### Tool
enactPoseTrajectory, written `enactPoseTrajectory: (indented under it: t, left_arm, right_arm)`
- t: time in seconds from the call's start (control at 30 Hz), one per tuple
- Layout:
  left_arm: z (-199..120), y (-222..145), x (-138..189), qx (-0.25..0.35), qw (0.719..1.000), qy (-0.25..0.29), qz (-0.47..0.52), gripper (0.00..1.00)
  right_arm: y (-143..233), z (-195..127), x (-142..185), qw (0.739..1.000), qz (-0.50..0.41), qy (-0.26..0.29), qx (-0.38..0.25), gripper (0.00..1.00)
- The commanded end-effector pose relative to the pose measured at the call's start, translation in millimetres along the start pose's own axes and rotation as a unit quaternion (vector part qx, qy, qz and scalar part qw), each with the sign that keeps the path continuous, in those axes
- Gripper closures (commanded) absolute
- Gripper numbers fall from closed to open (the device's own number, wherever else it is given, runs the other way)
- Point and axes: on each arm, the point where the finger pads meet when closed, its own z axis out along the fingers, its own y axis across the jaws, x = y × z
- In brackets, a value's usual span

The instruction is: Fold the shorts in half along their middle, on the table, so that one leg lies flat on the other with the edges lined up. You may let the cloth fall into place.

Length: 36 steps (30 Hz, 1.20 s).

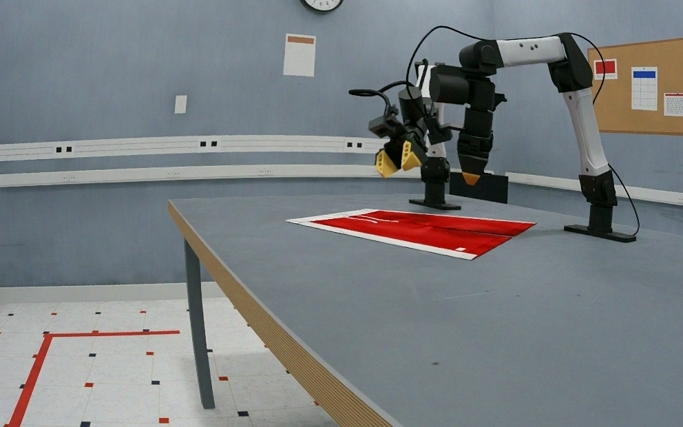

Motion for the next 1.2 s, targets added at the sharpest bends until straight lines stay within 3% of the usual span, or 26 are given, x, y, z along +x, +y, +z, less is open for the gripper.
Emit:
enactPoseTrajectory:
  t: [0.0, 0.37, 0.43, 0.5, 0.53, 0.93, 1.03, 1.1, 1.17]
  left_arm:
    - [-5.9, -15.5, 0.9, -0.03, 0.999, -0.003, -0.024, 0.43]
    - [19.8, -91.4, 1.9, -0.057, 0.998, 0.024, -0.017, 0.43]
    - [19.8, -91.4, 1.9, -0.057, 0.998, 0.024, -0.017, 0.43]
    - [23.8, -104.6, 4.8, -0.064, 0.997, 0.028, -0.016, 0.43]
    - [25.9, -111.6, 8.1, -0.066, 0.997, 0.033, -0.016, 0.43]
    - [50.6, -188.6, 42.0, -0.11, 0.993, 0.043, -0.007, 0.43]
    - [49.4, -192.4, 39.2, -0.112, 0.993, 0.036, -0.006, 0.43]
    - [54.5, -202.2, 55.6, -0.12, 0.992, 0.049, -0.002, 0.43]
    - [58.9, -214.1, 63.7, -0.129, 0.991, 0.042, -0.003, 0.43]
  right_arm:
    - [-2.2, -15.4, -8.9, 0.999, 0.04, 0.031, 0.015, 0.43]
    - [-47.7, -37.8, 16.6, 0.976, 0.162, 0.113, 0.095, 0.43]
    - [-47.7, -37.8, 16.6, 0.976, 0.162, 0.113, 0.095, 0.43]
    - [-61.3, -33.6, 35.8, 0.964, 0.18, 0.147, 0.127, 0.43]
    - [-59.2, -46.7, 25.1, 0.964, 0.193, 0.134, 0.121, 0.43]
    - [-103.5, -98.4, 56.6, 0.884, 0.347, 0.204, 0.237, 0.43]
    - [-107.4, -97.2, 62.6, 0.876, 0.353, 0.215, 0.25, 0.43]
    - [-109.5, -111.8, 60.4, 0.864, 0.376, 0.211, 0.258, 0.43]
    - [-115.2, -126.0, 68.7, 0.839, 0.406, 0.224, 0.286, 0.43]
